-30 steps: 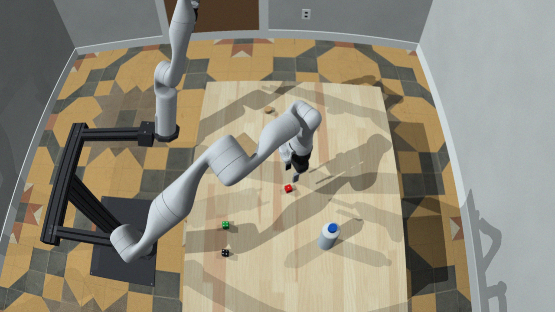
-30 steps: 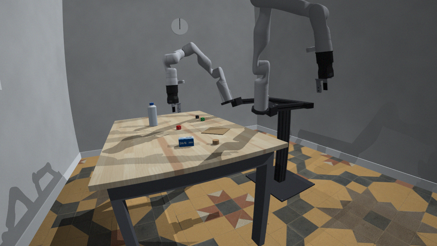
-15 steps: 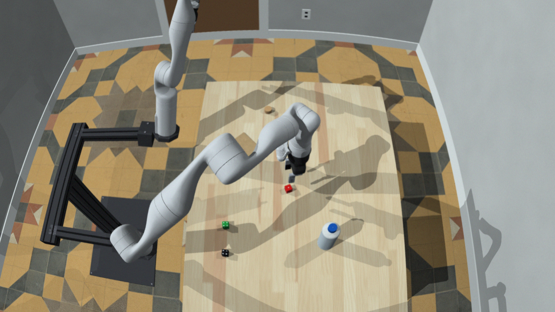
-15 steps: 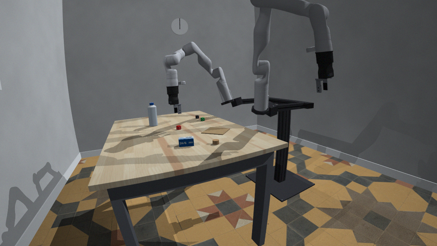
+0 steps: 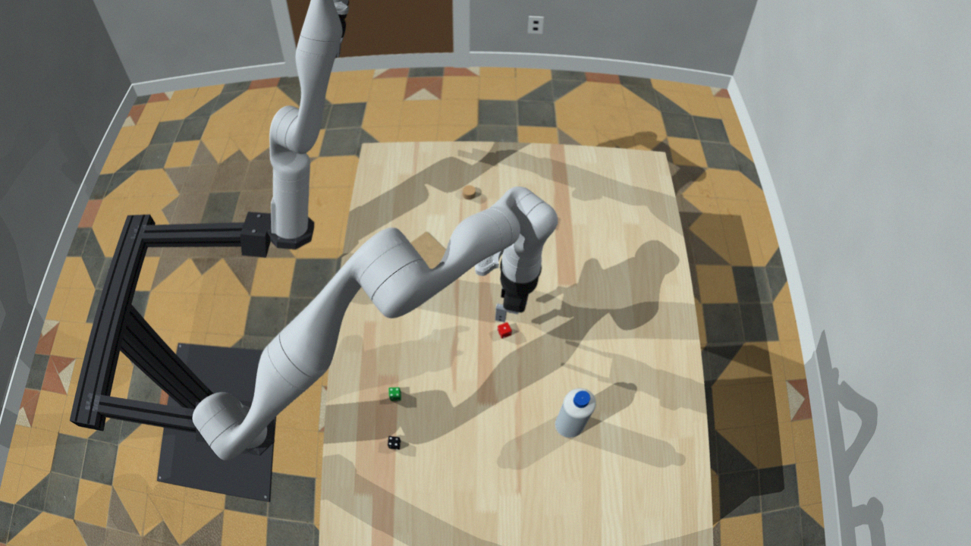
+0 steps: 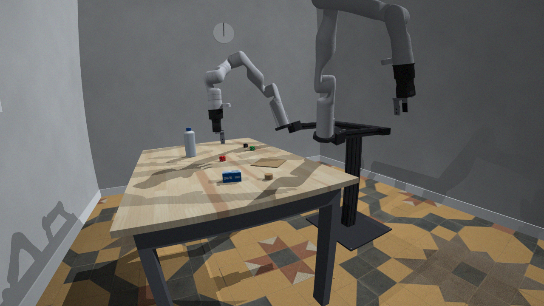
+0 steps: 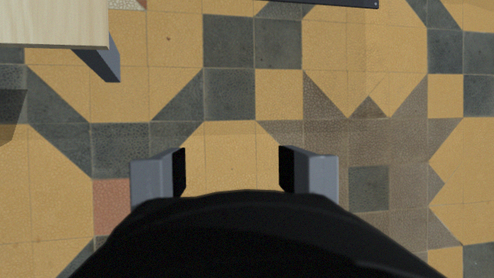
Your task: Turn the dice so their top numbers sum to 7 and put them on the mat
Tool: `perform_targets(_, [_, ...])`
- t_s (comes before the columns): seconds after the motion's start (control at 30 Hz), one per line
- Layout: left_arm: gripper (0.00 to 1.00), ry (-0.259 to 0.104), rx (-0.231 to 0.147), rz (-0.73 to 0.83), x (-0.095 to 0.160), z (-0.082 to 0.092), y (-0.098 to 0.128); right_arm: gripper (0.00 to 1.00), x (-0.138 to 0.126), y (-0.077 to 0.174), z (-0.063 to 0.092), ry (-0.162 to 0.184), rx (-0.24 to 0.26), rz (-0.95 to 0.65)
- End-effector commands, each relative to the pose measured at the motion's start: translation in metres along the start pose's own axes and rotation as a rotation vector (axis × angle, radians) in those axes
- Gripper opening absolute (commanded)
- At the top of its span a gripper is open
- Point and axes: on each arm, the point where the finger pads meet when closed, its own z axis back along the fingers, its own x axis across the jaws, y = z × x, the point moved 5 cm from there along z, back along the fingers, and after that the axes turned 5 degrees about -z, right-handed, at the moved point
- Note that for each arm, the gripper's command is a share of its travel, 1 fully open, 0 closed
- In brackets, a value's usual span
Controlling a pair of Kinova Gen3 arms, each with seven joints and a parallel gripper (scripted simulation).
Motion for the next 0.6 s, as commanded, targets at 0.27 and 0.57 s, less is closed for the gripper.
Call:
perform_targets(0.27, [1.0,0.0,-0.002,0.0,0.0,0.001,0.0,1.0,-0.001,0.0,-0.006,-0.006,-0.007,-0.374])
perform_targets(0.57, [1.0,0.0,-0.002,0.0,0.0,0.001,0.0,1.0,-0.003,-0.004,-0.012,-0.009,-0.008,-0.674])
